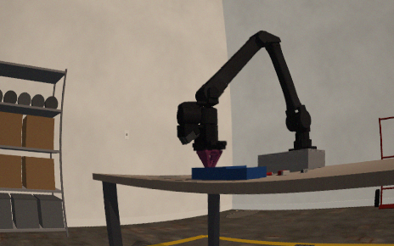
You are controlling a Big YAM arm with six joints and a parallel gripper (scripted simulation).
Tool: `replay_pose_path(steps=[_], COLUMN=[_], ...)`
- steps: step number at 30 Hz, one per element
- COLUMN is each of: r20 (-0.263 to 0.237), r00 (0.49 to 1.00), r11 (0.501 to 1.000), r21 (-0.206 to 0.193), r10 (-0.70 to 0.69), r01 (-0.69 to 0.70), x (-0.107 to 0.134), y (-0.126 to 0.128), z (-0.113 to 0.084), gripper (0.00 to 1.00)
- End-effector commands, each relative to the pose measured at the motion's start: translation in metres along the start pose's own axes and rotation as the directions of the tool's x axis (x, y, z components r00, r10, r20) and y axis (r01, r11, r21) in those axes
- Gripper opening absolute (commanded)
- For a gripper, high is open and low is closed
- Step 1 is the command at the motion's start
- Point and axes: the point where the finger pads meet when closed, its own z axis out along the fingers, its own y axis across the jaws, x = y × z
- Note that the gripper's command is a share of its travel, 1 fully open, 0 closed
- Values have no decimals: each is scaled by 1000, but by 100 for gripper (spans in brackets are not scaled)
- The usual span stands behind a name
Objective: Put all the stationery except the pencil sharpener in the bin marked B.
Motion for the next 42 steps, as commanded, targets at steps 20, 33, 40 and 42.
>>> replay_pose_path(steps=[20,33,40,42], r20=[83,50,46,38], r00=[997,999,999,999], r11=[1000,1000,1000,1000], r21=[14,3,3,2], r10=[-7,-2,-2,-2], r01=[6,1,1,2], x=[-28,-10,-14,-8], y=[-6,34,58,69], z=[-68,-62,-63,-60], gripper=[8,8,8,8])
